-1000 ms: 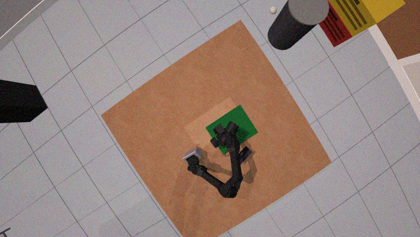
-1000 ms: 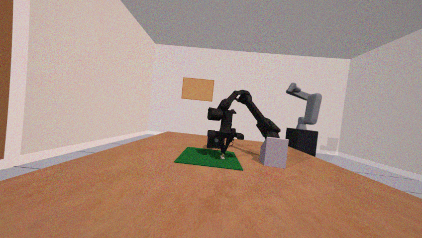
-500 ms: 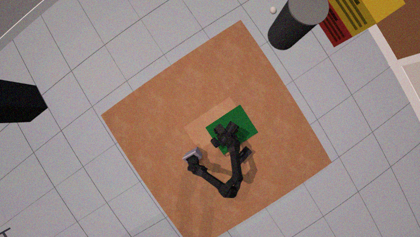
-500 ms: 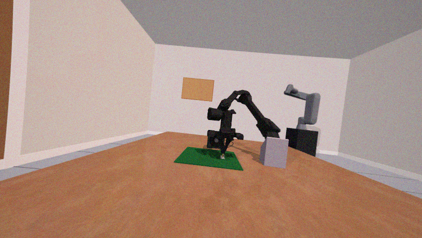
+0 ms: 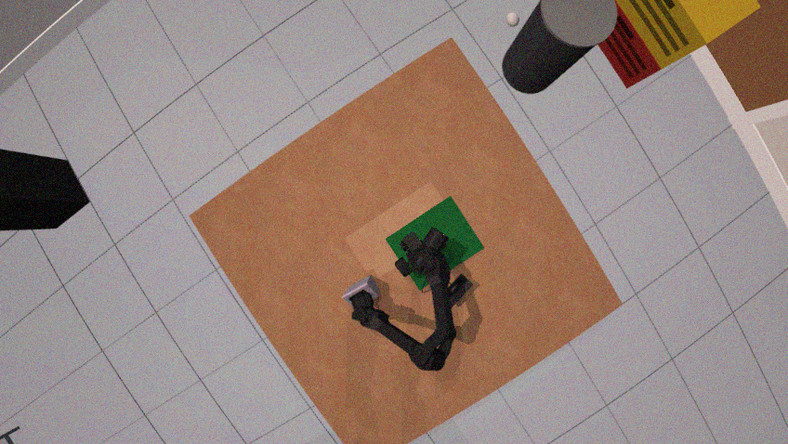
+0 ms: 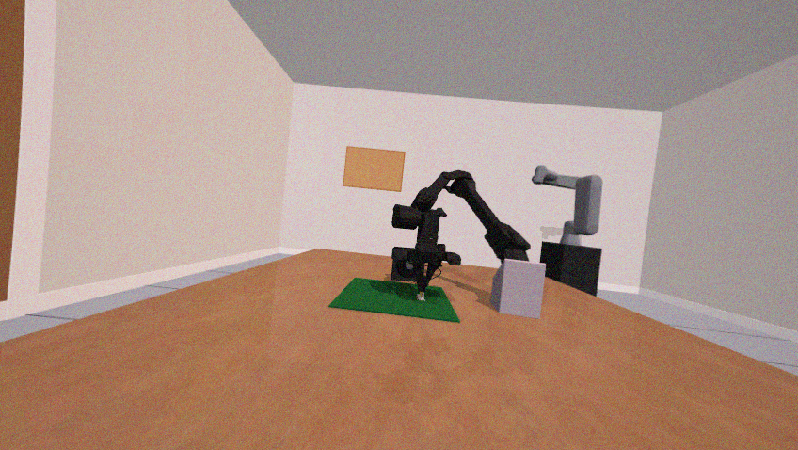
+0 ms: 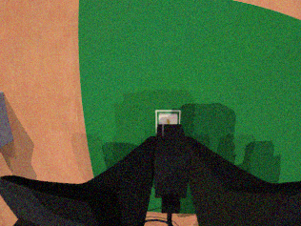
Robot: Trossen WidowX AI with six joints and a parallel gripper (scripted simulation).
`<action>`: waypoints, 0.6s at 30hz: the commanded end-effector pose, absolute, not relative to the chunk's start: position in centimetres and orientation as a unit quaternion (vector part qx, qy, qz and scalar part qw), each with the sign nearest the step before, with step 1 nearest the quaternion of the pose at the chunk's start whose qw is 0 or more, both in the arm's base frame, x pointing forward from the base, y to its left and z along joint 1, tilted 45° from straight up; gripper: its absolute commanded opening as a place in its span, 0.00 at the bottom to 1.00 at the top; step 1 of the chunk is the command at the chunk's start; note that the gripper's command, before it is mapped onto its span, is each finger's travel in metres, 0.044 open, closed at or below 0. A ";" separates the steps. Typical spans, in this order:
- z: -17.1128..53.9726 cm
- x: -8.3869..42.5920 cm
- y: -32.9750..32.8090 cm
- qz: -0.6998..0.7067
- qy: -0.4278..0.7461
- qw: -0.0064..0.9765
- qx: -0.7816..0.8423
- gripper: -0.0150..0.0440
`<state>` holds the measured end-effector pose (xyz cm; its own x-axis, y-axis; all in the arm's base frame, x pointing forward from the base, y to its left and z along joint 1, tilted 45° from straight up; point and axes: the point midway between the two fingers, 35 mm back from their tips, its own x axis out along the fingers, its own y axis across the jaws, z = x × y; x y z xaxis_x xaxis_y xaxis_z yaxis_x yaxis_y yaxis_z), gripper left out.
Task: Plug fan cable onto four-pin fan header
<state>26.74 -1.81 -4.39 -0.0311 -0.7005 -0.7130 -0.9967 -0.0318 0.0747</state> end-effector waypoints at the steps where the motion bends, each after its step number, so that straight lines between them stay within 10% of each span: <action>1: -4.5 26.7 -1.9 0.303 0.650 0.242 -0.653 0.25; 18: -4.6 26.7 -2.1 0.304 0.650 0.242 -0.653 0.25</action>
<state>26.71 -2.04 -4.61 -0.0312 -0.7007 -0.7128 -0.9966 -0.0323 0.0753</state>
